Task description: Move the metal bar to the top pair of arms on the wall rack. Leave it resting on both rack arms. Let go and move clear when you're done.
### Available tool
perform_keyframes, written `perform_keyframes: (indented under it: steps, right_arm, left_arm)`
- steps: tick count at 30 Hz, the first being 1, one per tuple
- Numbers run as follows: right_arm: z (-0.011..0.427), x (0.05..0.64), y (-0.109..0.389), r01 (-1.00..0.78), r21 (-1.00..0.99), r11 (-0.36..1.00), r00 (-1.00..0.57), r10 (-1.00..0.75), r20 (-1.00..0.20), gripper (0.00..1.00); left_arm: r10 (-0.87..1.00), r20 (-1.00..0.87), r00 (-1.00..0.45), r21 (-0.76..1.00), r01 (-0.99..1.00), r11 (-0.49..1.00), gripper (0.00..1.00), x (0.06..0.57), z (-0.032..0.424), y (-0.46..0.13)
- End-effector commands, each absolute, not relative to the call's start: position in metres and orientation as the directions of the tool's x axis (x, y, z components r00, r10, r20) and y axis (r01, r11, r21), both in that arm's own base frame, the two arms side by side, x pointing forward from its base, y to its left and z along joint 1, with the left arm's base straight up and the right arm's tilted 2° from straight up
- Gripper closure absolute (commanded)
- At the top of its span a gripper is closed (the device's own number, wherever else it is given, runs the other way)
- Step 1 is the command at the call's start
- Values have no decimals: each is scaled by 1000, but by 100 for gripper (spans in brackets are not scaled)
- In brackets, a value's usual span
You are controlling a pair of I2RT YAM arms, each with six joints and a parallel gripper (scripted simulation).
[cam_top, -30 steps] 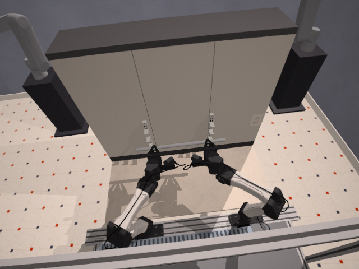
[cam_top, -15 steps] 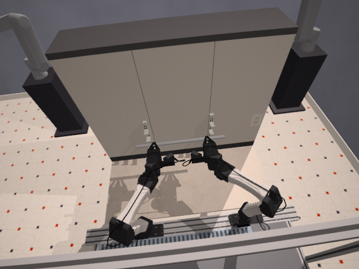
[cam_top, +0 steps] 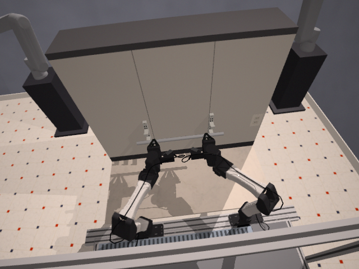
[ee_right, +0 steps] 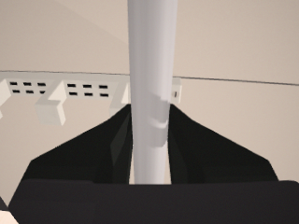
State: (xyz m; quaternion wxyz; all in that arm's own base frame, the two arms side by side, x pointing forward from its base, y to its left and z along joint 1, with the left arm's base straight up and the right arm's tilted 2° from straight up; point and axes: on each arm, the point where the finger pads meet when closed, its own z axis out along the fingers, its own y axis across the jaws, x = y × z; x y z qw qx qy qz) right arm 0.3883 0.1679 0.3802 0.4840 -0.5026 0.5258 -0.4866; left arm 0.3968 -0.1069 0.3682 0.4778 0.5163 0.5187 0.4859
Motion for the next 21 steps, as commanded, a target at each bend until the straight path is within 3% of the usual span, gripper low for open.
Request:
perform_keyframes:
  steps: [1,21]
  right_arm:
    - [404,395,164,-3,-1000,29,-28,-999,-29,100]
    - [406,425,164,-3,-1000,29,-28,-999,-29,100]
  left_arm:
    - [1000,-8,-13,1000,-15,7,100,404,400,-104]
    - [1000,-8,-13,1000,-15,7,100,434,402,-103]
